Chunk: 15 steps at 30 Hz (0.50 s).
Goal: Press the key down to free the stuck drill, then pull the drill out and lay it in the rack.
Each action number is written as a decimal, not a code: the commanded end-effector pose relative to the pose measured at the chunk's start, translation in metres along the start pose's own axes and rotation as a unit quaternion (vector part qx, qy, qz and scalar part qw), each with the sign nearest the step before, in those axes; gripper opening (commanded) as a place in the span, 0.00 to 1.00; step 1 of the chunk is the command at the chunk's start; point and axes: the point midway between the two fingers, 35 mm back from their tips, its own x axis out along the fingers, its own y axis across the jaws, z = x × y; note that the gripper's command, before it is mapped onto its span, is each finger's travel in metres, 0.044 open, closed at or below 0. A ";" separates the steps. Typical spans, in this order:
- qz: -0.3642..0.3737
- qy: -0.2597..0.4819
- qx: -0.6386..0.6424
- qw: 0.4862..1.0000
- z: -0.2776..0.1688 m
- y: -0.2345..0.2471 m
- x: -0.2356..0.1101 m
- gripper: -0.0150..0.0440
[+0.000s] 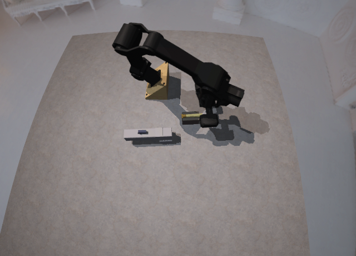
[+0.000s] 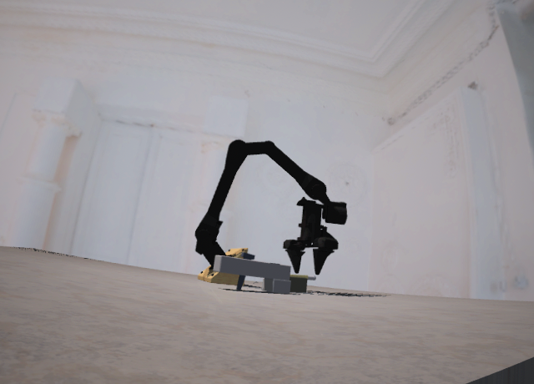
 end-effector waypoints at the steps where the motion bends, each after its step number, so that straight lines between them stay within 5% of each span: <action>1: 0.000 -0.006 0.004 1.000 0.002 -0.001 -0.018 1.00; 8: -0.003 -0.004 -0.002 1.000 0.003 0.000 -0.028 1.00; 15: -0.081 -0.106 -0.100 0.986 0.002 0.062 -0.119 1.00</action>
